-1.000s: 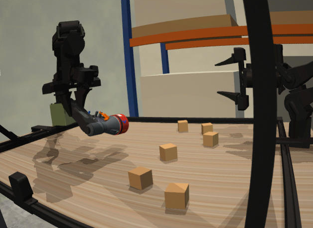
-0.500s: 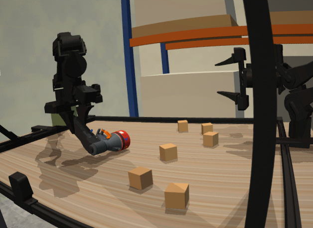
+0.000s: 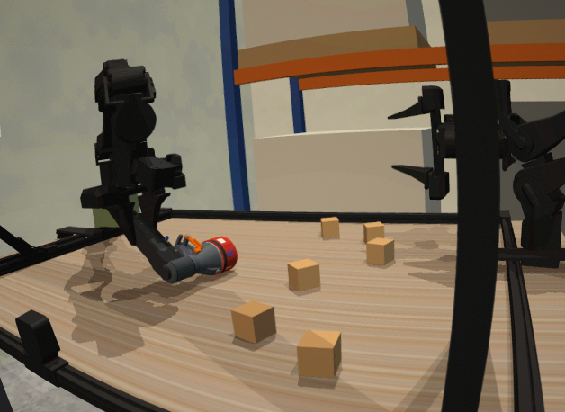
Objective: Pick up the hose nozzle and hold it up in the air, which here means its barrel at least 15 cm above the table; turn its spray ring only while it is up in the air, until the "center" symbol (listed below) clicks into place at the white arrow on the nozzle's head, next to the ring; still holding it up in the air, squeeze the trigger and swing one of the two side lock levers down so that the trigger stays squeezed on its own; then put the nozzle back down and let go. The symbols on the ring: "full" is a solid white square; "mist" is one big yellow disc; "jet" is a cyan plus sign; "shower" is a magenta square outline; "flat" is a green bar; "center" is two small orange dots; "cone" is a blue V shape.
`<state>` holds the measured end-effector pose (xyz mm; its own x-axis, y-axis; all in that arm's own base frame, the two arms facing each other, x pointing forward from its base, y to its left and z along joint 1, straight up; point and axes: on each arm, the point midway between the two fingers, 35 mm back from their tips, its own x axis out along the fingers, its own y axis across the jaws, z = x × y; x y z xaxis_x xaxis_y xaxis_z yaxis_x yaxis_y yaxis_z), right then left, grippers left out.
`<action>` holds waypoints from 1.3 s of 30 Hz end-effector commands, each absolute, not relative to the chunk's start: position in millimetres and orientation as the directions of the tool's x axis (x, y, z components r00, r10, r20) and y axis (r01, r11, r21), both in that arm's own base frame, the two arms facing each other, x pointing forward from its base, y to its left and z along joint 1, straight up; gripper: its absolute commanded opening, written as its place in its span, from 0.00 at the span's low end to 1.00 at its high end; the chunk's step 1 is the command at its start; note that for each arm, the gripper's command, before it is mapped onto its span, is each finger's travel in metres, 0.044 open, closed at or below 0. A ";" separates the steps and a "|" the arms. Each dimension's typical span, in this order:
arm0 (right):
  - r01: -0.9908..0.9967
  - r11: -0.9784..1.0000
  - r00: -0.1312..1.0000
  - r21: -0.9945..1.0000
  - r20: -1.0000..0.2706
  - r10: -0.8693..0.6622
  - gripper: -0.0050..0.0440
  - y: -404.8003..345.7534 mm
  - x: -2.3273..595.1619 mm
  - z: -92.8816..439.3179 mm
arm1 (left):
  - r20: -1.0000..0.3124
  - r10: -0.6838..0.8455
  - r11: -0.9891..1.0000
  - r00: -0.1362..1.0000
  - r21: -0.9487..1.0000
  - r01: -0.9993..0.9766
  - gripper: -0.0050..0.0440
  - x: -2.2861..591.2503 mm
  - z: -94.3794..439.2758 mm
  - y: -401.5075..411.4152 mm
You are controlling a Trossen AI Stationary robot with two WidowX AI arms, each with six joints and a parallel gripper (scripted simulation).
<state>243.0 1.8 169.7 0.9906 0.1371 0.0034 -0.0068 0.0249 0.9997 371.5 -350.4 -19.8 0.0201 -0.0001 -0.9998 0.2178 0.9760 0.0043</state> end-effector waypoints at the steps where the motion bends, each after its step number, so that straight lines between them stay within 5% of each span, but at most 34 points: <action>1: -0.003 0.020 0.990 1.000 0.000 0.139 0.92 2.0 242.8 168.1 | -1.000 0.000 0.976 0.019 0.004 0.218 0.40 371.4 -20.0 -350.3; 14: -0.003 0.020 0.990 1.000 0.000 0.139 0.92 2.0 242.8 168.1 | -1.000 0.000 0.976 0.019 0.004 0.218 0.92 371.4 -20.0 -350.3; 24: -0.003 0.020 0.990 1.000 0.000 0.139 0.92 2.0 242.8 168.1 | -1.000 -0.002 0.962 0.021 0.004 0.271 0.92 374.6 -18.9 -347.3; 39: -0.003 0.020 0.990 1.000 0.000 0.139 0.92 2.0 242.8 168.1 | -0.999 -0.024 0.463 0.045 0.029 0.886 0.92 420.7 -1.8 -296.0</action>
<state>243.0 2.3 169.4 0.9903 0.1390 0.0026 -0.0061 0.0246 0.9997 412.0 -304.2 -11.1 0.0306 -0.0100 -0.9995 0.8147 0.5795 0.0191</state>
